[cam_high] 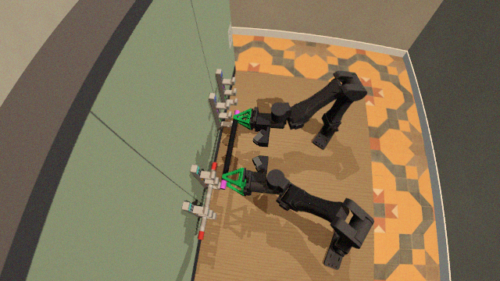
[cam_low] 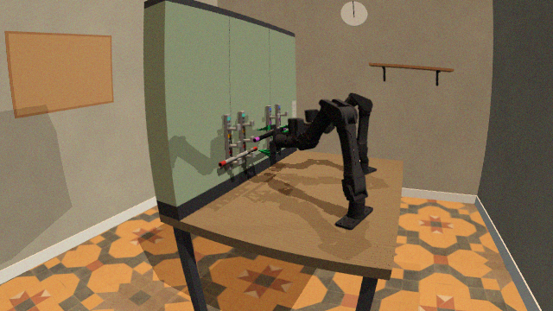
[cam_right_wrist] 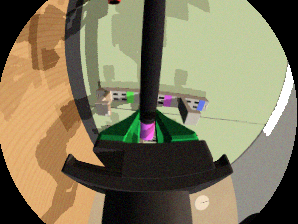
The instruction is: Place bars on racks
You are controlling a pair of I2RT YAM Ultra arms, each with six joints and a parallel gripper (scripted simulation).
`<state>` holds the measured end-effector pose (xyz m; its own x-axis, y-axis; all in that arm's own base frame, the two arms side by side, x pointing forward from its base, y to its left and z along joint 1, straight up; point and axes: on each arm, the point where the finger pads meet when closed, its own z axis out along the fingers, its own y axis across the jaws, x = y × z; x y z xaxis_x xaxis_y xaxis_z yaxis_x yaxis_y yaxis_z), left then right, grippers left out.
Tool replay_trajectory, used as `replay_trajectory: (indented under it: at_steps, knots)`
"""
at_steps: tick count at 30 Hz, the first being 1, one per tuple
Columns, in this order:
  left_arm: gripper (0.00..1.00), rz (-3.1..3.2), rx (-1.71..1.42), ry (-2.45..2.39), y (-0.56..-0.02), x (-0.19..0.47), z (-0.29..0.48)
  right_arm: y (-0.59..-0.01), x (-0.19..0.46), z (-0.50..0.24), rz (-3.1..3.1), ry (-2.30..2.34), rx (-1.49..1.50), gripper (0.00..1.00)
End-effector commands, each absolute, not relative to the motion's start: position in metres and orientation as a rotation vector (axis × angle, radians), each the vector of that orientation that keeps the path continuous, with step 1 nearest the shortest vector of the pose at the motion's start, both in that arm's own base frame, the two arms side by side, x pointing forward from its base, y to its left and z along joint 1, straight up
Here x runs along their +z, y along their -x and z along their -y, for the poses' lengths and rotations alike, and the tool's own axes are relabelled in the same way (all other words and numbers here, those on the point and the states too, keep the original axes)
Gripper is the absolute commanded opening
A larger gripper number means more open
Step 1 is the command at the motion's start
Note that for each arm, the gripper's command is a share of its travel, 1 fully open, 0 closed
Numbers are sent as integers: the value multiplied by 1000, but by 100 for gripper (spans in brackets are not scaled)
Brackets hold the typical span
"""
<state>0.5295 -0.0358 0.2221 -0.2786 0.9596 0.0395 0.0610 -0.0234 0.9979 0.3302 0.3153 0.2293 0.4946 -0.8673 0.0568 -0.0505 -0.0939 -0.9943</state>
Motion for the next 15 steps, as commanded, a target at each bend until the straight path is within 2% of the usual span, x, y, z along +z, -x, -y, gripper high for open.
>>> replay_trajectory:
  at_steps: [1, 15]
  knots:
    - [100, -1415, 1416, -1060, -519, 246, 40, -328, 267, -318, -822, 1411, -822, 0]
    - [100, -1415, 1416, -1060, -498, 246, 46, -327, 265, -318, -822, 1411, -822, 0]
